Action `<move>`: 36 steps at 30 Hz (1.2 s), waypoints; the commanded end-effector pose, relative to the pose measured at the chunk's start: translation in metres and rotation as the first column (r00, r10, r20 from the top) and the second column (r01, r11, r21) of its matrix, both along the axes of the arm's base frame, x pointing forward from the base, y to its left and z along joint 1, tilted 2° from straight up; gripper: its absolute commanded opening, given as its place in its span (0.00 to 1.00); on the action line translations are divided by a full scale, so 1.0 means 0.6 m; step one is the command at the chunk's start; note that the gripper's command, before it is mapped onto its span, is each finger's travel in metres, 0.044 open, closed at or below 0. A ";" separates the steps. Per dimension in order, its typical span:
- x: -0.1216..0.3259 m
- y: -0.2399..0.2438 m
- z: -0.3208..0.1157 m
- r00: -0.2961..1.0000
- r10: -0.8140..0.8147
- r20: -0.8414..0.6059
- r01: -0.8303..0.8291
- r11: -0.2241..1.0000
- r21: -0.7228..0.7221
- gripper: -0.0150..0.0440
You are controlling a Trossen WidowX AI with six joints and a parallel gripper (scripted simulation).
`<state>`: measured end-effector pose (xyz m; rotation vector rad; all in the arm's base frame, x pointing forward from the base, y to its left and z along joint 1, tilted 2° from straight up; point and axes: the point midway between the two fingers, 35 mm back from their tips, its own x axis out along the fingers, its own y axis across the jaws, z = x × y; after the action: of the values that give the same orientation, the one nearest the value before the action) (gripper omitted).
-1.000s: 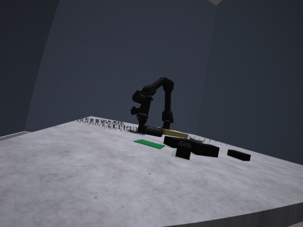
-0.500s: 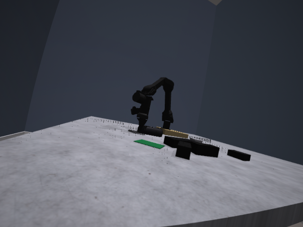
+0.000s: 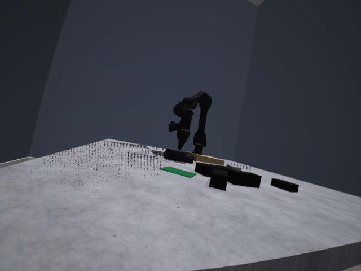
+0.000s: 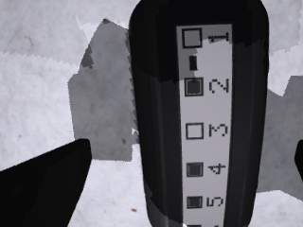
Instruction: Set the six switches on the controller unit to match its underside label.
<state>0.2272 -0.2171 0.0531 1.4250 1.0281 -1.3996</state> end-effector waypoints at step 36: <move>-0.049 -0.009 0.055 -0.024 0.981 -0.194 -0.948 -0.084 -0.306 0.25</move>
<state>0.2101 -0.2266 0.0841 0.5132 1.2119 -0.5504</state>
